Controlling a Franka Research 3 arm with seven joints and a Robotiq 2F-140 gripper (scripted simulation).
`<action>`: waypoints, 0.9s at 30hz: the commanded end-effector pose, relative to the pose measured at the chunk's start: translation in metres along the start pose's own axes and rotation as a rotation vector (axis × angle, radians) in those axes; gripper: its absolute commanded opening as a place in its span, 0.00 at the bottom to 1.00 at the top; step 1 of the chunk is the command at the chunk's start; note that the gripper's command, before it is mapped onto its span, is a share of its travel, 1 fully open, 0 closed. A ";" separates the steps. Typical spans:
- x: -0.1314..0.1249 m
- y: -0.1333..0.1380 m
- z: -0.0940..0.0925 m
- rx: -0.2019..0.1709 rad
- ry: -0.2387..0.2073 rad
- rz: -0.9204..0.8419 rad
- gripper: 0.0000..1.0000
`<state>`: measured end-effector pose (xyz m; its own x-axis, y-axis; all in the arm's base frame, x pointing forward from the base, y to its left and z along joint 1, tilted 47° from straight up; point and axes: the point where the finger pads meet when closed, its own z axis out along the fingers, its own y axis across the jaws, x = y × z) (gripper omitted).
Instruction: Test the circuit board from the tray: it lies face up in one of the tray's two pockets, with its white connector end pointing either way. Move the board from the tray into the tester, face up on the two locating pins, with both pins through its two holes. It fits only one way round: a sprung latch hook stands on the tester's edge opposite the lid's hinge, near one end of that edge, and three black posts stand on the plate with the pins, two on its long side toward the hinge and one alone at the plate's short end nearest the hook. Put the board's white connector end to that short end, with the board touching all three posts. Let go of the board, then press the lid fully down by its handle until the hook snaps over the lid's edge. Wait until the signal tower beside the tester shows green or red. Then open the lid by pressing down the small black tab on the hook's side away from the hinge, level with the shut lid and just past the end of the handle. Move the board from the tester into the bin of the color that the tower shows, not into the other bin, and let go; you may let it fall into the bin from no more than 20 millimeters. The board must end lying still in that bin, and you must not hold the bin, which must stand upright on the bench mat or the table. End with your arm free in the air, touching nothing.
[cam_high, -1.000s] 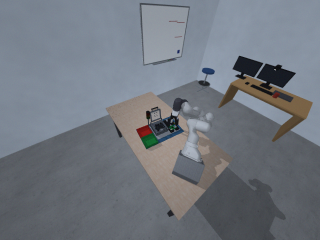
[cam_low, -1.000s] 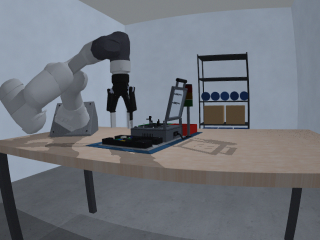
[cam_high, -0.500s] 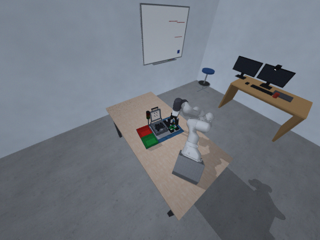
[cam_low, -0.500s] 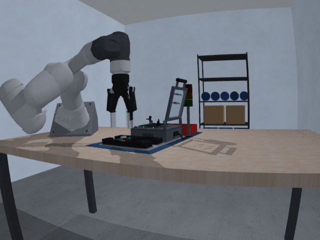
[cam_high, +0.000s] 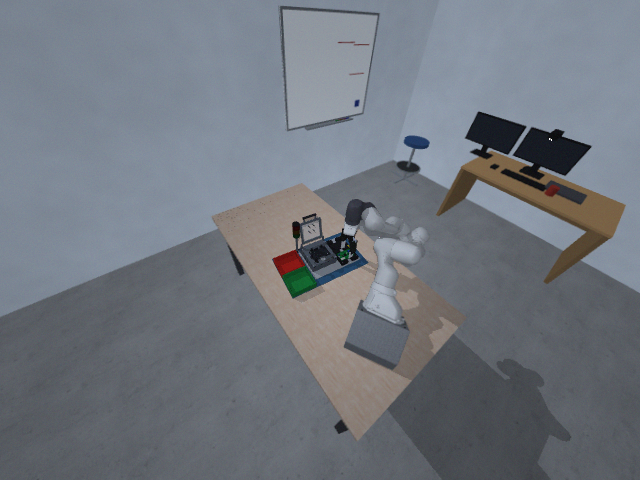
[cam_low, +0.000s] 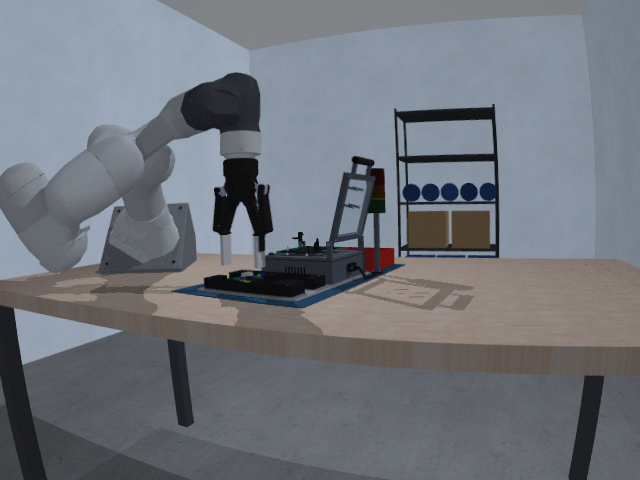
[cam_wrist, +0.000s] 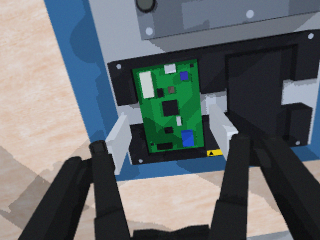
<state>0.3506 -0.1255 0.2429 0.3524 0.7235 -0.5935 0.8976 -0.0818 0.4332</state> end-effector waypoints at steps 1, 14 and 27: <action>0.002 0.003 0.004 -0.010 0.006 -0.014 0.58; 0.003 0.003 0.017 -0.010 0.006 -0.014 0.58; 0.003 0.003 0.017 -0.010 0.006 -0.014 0.58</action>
<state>0.3579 -0.1357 0.2319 0.3449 0.7259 -0.5951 0.8980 -0.0706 0.4344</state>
